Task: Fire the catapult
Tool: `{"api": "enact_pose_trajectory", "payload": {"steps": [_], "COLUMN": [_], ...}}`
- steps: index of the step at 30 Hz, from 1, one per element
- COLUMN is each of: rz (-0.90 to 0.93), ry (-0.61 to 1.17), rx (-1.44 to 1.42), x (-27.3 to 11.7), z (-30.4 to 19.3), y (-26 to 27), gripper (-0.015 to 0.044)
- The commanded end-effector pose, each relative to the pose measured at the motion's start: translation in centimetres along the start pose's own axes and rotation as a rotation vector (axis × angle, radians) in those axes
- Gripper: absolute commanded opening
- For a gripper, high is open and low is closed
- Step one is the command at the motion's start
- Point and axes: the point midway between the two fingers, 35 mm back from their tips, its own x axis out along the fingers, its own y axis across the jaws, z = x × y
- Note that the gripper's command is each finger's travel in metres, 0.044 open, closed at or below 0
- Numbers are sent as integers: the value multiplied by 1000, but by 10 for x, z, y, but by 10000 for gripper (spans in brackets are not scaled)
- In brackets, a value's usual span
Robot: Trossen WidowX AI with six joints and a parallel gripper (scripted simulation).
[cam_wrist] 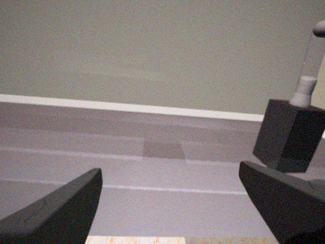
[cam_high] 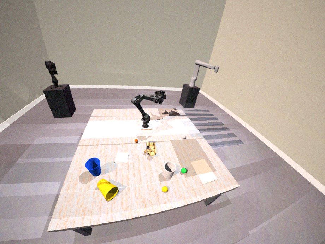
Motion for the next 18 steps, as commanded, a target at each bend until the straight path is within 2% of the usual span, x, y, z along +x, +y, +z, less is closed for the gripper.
{"api": "enact_pose_trajectory", "payload": {"steps": [1, 2, 18], "rz": [-5, -20, -476], "ry": [2, 6, 156], "rx": [2, 10, 182], "x": [0, -2, -71], "z": [0, -1, -32], "y": [-1, -5, -101], "gripper": [426, 440, 440]}}
